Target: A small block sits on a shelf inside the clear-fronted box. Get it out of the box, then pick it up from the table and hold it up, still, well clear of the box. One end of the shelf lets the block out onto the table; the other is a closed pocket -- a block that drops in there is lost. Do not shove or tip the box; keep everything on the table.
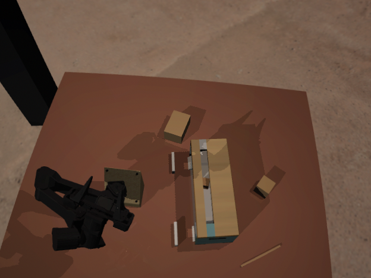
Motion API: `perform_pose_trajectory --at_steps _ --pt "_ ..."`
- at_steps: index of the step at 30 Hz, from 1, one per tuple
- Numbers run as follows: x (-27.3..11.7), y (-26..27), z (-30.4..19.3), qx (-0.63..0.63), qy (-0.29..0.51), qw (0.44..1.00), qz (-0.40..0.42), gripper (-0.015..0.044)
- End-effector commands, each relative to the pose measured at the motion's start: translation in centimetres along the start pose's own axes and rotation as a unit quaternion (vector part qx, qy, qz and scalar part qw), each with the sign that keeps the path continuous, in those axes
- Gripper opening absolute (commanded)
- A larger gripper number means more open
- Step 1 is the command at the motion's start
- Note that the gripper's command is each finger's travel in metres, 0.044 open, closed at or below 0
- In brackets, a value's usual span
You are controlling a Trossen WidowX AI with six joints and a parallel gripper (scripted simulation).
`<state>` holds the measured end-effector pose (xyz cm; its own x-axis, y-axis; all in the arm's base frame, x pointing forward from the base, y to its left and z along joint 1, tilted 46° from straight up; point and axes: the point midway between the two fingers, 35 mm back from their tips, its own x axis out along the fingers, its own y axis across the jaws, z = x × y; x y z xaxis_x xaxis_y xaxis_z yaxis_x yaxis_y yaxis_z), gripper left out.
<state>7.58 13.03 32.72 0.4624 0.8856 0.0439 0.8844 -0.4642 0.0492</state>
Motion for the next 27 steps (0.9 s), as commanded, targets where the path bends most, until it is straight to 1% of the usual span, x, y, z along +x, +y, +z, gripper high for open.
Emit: perform_pose_trajectory --at_steps 1,3,5,7,10,11,13,17,22,27 --pt "0.0 0.1 -0.1 0.008 0.002 1.000 0.001 0.0400" --pt "0.0 1.0 -0.7 0.070 0.016 0.997 0.009 0.0400" --pt "0.1 2.9 -1.7 0.193 0.042 0.980 0.023 0.0400" --pt "0.3 5.5 -2.6 0.347 0.074 0.934 0.042 0.0400" --pt "0.6 9.0 -2.9 0.530 0.108 0.838 0.064 0.0400" --pt "0.7 10.2 -2.9 0.592 0.118 0.794 0.071 0.0400" --pt "1.1 12.7 -2.5 0.707 0.138 0.688 0.086 0.0400" --pt "1.9 17.2 -0.4 0.875 0.179 0.433 0.123 0.0400" --pt "2.6 20.2 2.2 0.940 0.216 0.212 0.158 0.0400" --pt "3.2 22.6 5.5 0.945 0.261 -0.008 0.196 0.0400"
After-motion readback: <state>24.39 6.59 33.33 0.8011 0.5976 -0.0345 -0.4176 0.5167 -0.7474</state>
